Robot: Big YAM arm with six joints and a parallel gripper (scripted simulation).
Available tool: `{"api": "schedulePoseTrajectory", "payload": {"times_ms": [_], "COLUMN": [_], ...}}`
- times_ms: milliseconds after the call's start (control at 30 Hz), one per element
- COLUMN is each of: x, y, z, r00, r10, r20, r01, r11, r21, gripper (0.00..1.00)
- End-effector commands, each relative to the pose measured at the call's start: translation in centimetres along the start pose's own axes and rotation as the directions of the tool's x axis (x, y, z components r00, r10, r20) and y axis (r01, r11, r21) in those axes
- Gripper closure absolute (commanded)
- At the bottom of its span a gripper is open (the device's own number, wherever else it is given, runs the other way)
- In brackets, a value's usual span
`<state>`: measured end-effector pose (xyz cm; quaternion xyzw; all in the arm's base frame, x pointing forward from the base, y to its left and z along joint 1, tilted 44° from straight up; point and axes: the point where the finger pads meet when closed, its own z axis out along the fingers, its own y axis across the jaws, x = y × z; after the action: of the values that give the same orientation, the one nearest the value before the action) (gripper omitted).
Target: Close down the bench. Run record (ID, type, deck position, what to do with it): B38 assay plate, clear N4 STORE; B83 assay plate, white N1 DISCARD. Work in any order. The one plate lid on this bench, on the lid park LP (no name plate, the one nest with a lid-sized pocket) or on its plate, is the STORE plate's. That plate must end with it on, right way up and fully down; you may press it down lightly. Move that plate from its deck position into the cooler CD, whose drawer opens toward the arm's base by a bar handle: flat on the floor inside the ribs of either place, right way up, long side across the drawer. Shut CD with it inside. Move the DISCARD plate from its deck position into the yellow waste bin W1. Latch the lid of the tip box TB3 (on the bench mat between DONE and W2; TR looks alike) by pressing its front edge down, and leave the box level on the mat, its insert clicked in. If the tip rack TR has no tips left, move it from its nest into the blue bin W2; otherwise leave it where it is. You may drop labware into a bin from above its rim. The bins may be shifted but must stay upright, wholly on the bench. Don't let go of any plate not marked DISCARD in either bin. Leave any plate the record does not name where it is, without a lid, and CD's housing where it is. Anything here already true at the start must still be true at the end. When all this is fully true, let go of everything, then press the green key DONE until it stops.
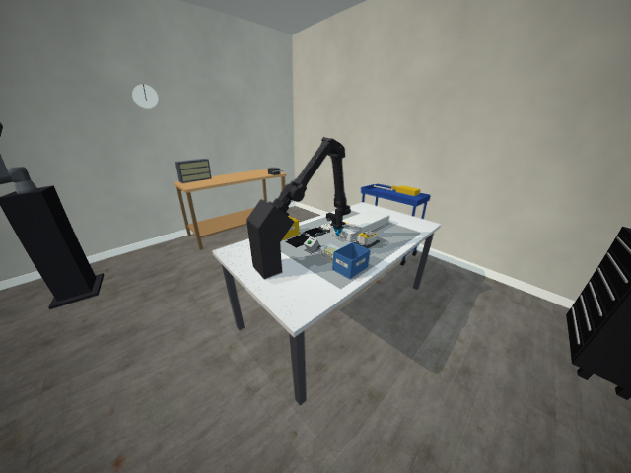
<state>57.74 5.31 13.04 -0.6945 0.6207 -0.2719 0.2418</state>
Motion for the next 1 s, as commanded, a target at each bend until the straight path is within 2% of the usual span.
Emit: {"api": "schedulePoseTrajectory", "payload": {"times_ms": [0, 400, 467, 567, 600, 700, 767, 967], "x": [-0.6, -0.6, -0.7, -0.7, -0.7, -0.7, -0.7, -0.7], "y": [-2.7, -2.7, -2.5, -2.8, -3.3, -3.4, -3.9, -4.6], "z": [0.1, 0.1, 0.1, 0.1, 0.1, 0.1, 0.1, 0.0], "r00": [1.000, 1.000, 1.000, 1.000, 1.000, 1.000, 1.000, 1.000], "r10": [0.000, 0.000, -0.001, -0.001, 0.001, 0.000, 0.001, 0.002], "r20": [0.007, 0.007, 0.007, 0.007, 0.007, 0.008, 0.008, 0.007], "r01": [-0.001, -0.001, 0.001, 0.000, -0.001, 0.000, -0.001, -0.002], "r11": [0.999, 0.999, 1.000, 0.999, 0.999, 0.999, 0.999, 0.999], "r21": [0.047, 0.047, 0.031, 0.035, 0.048, 0.036, 0.045, 0.040], "gripper": [1.00, 1.00, 1.00, 1.00, 1.00, 1.00, 1.00, 1.00]}}
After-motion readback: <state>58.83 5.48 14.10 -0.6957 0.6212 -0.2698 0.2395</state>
